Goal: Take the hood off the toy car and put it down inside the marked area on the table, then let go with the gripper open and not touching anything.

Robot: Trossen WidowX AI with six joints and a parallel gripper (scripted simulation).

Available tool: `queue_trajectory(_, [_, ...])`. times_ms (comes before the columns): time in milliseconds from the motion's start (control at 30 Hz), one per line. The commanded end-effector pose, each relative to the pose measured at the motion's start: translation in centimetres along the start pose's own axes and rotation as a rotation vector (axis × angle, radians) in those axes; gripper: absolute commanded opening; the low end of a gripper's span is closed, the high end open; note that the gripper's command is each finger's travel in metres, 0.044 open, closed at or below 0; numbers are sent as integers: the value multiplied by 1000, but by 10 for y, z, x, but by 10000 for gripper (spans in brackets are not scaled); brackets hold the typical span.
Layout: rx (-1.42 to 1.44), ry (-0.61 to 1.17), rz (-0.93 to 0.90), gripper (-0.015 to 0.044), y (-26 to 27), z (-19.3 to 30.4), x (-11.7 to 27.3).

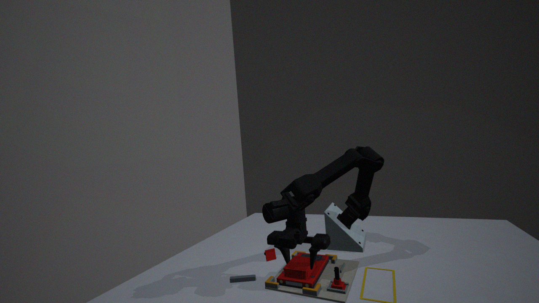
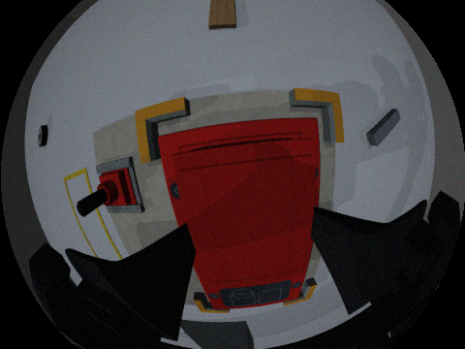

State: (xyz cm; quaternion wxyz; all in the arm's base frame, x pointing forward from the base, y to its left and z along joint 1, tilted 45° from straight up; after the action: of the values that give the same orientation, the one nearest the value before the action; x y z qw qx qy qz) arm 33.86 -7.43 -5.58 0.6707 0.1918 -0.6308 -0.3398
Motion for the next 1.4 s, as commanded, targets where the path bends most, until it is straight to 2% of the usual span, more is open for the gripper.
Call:
queue_trajectory(0, [2,0,2,91,0,0,3])
queue_trajectory(133, [2,0,2,0,0,0,6])
queue_trajectory(1367, [1,0,2,0,0,0,32])
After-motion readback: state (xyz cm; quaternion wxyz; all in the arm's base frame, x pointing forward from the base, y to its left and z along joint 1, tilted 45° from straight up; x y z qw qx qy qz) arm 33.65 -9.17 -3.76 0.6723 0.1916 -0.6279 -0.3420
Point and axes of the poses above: the point midway between the two fingers, 35 mm back from their tips, its own x axis back along the fingers, its own y axis across the jaws, z = x × y, the point moved 2 cm from there along x, back along the fingers, and after that the axes turned 10 degrees about -x, right-handed, at the moved point
